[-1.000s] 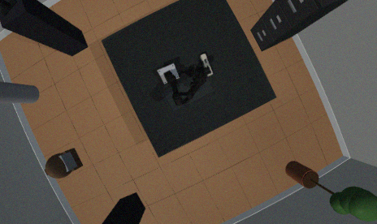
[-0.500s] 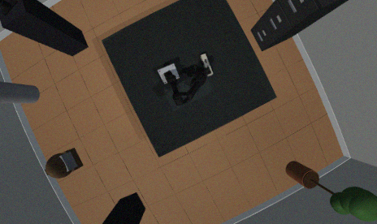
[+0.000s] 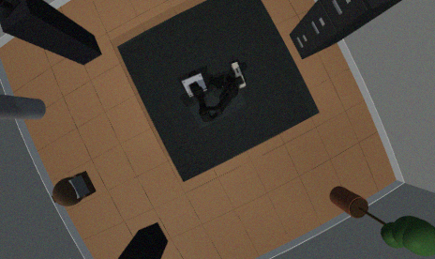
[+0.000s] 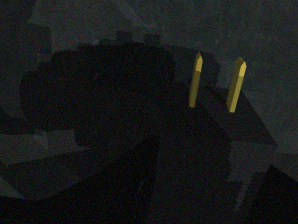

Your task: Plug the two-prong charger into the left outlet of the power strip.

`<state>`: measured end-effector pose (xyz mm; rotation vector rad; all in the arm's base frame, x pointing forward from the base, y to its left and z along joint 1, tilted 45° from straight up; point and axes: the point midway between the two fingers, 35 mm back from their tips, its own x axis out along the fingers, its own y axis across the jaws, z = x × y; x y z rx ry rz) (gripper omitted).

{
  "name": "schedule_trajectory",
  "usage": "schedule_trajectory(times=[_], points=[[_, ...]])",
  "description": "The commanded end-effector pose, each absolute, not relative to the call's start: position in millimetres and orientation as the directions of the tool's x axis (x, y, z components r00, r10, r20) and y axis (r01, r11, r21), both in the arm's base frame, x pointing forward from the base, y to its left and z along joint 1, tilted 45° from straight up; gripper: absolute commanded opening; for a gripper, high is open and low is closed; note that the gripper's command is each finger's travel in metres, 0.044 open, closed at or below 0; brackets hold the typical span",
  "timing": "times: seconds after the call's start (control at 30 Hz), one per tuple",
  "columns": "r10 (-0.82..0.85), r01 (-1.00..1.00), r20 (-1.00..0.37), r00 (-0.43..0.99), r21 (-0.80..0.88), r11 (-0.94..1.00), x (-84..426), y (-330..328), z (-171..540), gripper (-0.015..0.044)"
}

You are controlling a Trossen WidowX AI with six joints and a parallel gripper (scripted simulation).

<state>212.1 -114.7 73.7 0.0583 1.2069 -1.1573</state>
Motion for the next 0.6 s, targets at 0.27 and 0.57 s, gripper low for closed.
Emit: schedule_trajectory(times=[0.27,0.57], points=[[-0.660,0.717,-0.745,-0.098,-0.513,0.472,215,-85,101,0.0000],[-0.662,0.664,-0.743,-0.100,-0.545,0.512,221,-80,90,0.0000]])
